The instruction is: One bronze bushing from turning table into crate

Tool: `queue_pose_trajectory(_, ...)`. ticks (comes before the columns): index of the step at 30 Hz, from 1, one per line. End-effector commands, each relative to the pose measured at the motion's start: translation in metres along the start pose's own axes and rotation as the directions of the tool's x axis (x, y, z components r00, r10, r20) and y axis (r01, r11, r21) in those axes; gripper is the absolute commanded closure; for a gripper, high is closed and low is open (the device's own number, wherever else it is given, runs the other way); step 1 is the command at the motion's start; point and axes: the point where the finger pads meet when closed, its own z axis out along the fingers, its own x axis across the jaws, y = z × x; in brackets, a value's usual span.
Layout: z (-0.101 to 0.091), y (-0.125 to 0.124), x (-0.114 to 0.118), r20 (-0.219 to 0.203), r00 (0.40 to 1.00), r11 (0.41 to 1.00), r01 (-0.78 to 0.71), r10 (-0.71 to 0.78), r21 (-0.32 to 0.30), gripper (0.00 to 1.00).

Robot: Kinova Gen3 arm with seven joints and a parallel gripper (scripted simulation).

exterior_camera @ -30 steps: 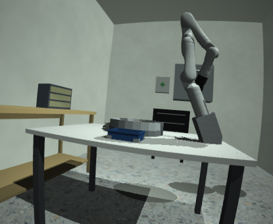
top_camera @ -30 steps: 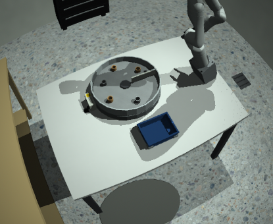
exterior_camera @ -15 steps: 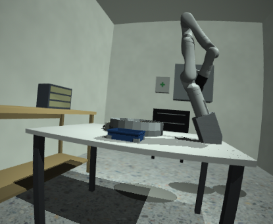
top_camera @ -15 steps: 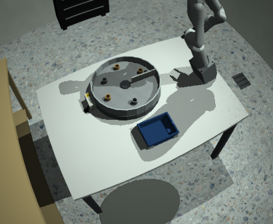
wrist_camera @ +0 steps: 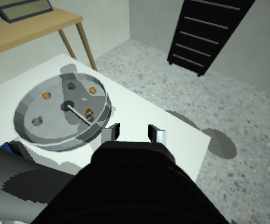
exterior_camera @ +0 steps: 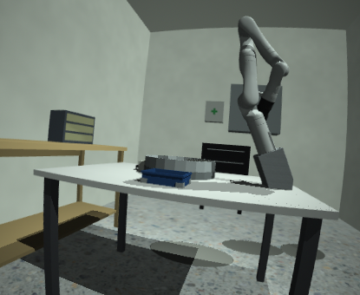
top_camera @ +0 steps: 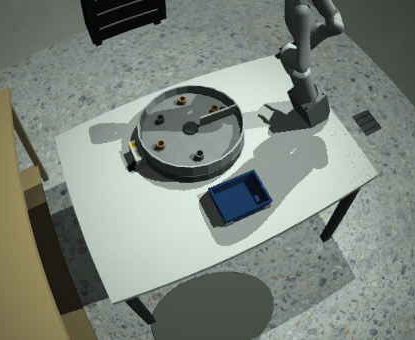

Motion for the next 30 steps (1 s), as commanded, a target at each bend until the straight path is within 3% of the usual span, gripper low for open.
queue_pose_trajectory(1,-0.008,-0.012,-0.055,-0.002,1.000,1.000,0.000,0.000,0.000,0.00)
queue_pose_trajectory(12,-0.008,-0.012,-0.055,-0.002,1.000,1.000,0.000,0.000,0.000,0.00)
queue_pose_trajectory(13,-0.002,-0.002,-0.011,0.000,1.000,1.000,0.000,0.000,0.000,0.00)
queue_pose_trajectory(17,-0.008,-0.012,-0.055,0.000,1.000,1.000,0.000,0.000,0.000,0.00)
queue_pose_trajectory(29,-0.008,-0.012,-0.055,0.000,1.000,1.000,0.000,0.000,0.000,0.00)
queue_pose_trajectory(30,0.000,-0.002,-0.011,-0.001,1.000,1.000,0.000,0.000,0.000,0.00)
